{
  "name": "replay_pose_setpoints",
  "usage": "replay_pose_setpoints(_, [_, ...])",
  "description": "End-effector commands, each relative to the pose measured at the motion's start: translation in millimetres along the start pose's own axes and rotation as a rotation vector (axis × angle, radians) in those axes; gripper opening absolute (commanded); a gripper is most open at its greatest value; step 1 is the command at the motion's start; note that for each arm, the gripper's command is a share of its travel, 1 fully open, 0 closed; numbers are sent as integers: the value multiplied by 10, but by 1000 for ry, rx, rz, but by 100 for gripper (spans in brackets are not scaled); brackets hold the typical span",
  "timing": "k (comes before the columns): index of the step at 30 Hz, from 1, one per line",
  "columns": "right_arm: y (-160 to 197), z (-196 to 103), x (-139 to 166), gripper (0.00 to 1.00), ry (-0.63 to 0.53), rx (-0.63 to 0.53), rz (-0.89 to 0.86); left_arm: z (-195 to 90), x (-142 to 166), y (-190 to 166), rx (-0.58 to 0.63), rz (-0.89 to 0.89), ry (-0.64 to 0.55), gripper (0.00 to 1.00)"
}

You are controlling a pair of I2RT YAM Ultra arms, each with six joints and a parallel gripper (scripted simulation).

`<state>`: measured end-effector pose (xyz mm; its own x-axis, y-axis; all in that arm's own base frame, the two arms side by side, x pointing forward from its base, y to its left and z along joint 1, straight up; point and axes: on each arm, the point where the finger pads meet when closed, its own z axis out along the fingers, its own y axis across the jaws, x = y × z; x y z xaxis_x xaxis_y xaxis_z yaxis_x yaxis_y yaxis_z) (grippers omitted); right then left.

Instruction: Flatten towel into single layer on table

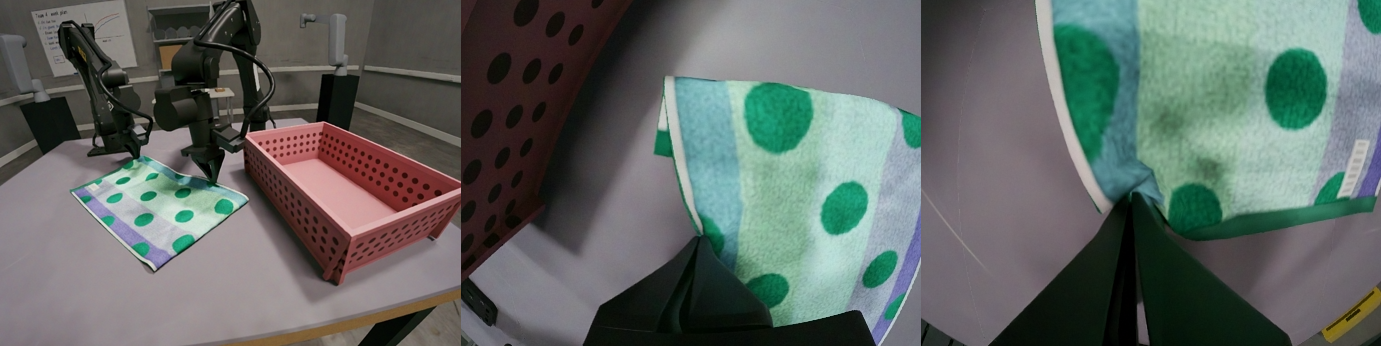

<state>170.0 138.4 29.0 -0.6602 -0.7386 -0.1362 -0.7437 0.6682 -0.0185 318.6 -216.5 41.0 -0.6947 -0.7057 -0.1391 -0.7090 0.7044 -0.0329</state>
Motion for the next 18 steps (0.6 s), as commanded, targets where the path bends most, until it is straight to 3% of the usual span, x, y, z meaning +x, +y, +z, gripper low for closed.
replay_pose_setpoints(1, [11,-116,-100,0,-39,-3,1,-45,43,-21,-9,9,-6,0])
replay_pose_setpoints(14, [6,-117,-123,0,-48,-2,1,-86,37,-30,2,8,-7,0])
replay_pose_setpoints(15, [-33,-176,-73,0,-42,-2,4,50,35,-59,3,33,-13,0])
replay_pose_setpoints(18, [-73,-236,-51,0,-52,0,9,-43,50,-112,4,68,-22,0])
